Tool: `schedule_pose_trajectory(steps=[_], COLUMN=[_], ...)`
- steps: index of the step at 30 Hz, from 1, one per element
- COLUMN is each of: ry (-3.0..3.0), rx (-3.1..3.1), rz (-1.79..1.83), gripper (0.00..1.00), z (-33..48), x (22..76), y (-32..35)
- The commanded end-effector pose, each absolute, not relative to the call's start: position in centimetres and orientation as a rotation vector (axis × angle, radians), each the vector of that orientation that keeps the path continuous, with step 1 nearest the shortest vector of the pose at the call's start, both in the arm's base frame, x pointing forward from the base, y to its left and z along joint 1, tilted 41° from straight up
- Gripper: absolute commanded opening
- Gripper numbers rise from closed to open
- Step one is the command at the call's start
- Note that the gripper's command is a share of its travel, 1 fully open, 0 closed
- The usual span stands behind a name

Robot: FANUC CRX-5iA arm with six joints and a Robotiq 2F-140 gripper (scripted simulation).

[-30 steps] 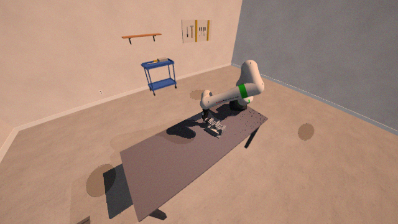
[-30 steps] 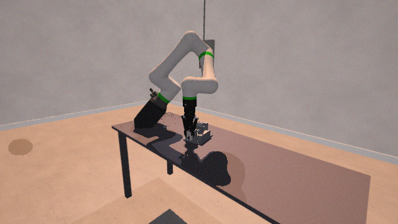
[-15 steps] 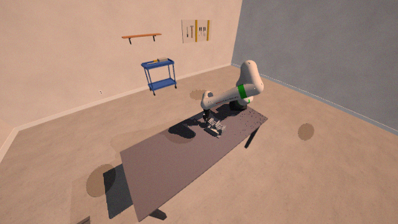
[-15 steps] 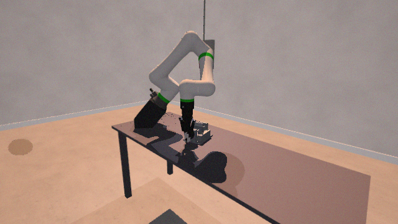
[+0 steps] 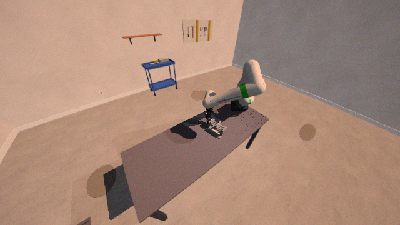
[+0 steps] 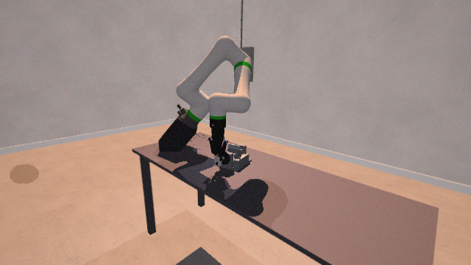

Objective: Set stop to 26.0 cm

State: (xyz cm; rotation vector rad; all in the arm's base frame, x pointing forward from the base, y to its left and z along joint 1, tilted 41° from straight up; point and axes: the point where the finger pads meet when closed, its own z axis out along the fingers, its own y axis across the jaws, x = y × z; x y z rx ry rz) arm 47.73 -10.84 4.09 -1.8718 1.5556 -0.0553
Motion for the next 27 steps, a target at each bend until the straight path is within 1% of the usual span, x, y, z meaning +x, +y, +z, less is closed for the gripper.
schedule_pose_trajectory(steps=[1,16,27], ry=[1.556,1.556,1.556], rx=[-1.872,-1.872,-1.872], rz=[-0.056,-0.056,-0.056], gripper=[0.04,0.04,0.04], z=[4.2,5.8,7.8], x=[47.1,45.3,45.5], y=[-11.1,-12.4,-13.2])
